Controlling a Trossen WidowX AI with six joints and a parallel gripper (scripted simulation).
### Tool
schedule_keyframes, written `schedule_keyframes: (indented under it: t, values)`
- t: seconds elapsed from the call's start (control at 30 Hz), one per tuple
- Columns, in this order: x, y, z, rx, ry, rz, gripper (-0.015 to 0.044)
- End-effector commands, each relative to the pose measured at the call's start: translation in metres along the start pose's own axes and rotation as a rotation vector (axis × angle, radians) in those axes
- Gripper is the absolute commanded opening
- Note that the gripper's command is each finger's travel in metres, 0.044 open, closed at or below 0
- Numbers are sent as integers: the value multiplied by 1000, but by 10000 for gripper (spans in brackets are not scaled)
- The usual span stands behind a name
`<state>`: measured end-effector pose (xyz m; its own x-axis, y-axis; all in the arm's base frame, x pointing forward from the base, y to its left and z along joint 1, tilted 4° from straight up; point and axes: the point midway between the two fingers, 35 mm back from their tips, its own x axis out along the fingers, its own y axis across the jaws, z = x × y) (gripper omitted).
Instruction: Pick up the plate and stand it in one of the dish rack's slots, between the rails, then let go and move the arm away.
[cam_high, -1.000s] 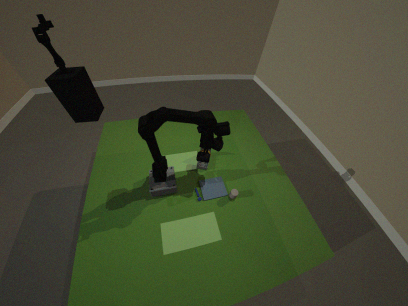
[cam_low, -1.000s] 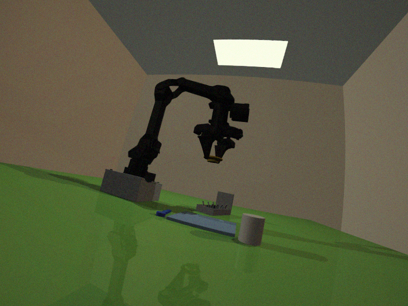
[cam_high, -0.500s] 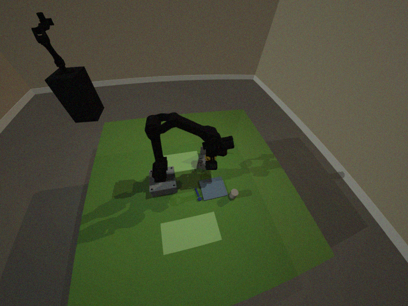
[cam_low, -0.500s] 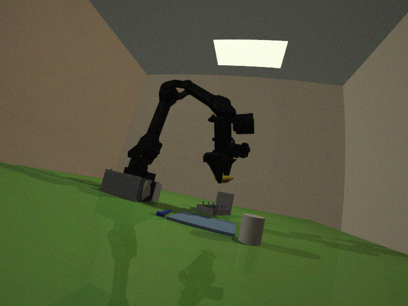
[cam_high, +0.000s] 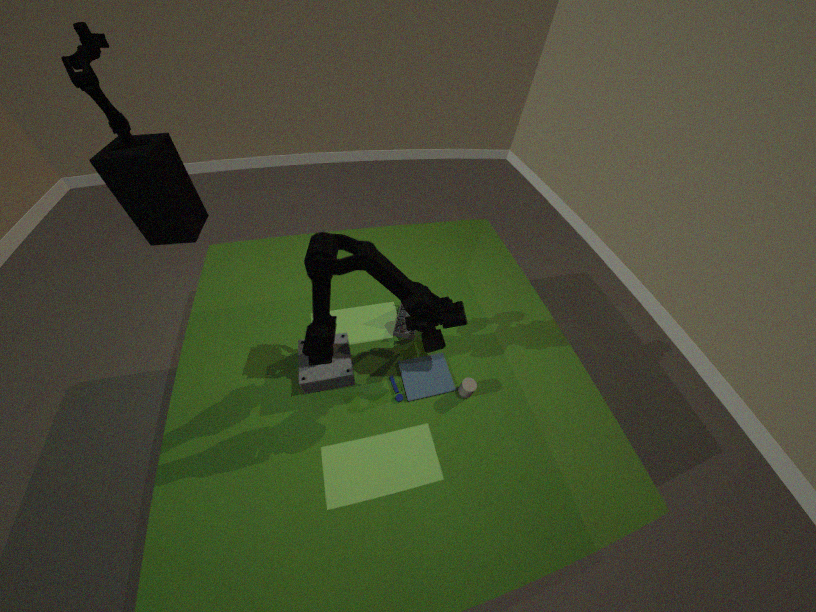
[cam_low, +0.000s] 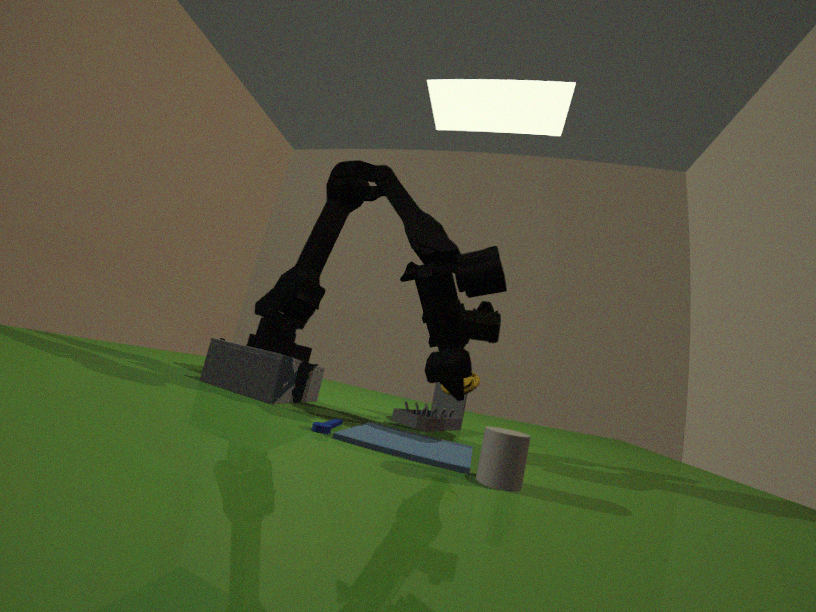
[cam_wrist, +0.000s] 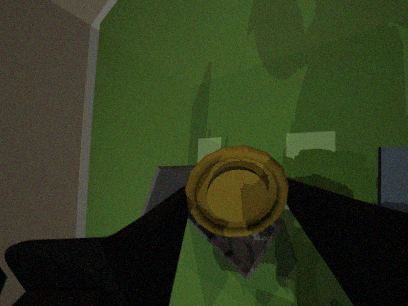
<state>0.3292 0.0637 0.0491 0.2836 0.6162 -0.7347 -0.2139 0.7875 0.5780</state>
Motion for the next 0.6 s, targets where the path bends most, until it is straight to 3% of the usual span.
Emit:
schedule_keyframes:
  t: [0.0, 0.57]
  values:
    - [8, -6, -2, -97, -65, 86, 0]
    - [11, -15, -25, -467, -350, 314, 0]
